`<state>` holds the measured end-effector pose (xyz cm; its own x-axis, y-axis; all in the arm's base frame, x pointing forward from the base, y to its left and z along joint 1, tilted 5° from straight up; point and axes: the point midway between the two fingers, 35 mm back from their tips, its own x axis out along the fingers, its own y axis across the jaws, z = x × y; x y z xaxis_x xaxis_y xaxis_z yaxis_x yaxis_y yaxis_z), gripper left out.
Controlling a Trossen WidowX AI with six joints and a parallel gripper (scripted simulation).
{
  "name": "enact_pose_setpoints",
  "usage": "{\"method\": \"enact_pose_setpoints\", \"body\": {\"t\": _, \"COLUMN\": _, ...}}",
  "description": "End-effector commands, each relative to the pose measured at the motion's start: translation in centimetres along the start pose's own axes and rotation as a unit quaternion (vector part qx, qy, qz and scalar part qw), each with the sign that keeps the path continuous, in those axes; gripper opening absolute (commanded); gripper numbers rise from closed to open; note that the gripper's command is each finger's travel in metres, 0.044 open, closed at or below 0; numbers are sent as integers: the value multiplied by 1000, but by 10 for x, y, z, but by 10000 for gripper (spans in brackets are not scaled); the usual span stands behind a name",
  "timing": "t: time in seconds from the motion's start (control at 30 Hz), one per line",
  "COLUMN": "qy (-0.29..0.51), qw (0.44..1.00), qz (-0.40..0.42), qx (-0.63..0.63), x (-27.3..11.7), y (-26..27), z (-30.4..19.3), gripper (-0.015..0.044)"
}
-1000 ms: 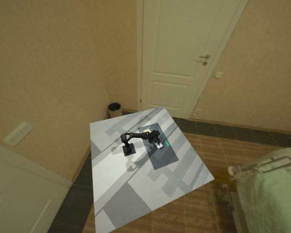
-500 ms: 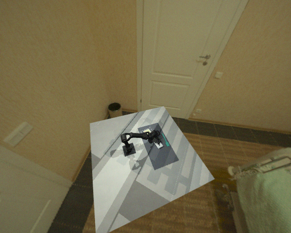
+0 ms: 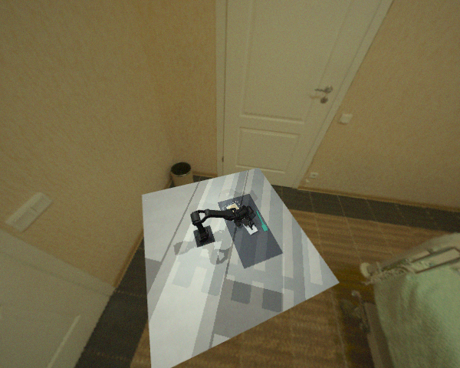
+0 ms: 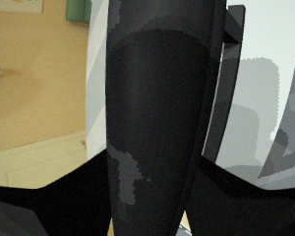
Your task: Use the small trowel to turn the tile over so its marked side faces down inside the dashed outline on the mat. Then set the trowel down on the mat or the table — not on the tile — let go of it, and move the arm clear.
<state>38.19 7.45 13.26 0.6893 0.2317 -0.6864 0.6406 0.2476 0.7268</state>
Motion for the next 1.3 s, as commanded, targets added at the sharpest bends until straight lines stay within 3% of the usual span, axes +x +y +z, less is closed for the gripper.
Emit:
{"method": "enact_pose_setpoints", "body": {"t": 0.0, "qy": 1, "qw": 1000, "qz": 6, "qx": -3, "x": -1, "y": 4, "z": 0, "gripper": 0}}
{"method": "enact_pose_setpoints", "body": {"t": 0.37, "qy": -15, "qw": 1000, "qz": -9, "qx": 18, "x": 3, "y": -2, "z": 6, "gripper": 0}}
{"method": "enact_pose_setpoints", "body": {"t": 0.8, "qy": -159, "qw": 971, "qz": -52, "qx": 172, "x": 19, "y": -13, "z": 62, "gripper": 0}}
{"method": "enact_pose_setpoints", "body": {"t": 1.27, "qy": -327, "qw": 890, "qz": -50, "qx": 316, "x": 25, "y": -27, "z": 120, "gripper": 0}}
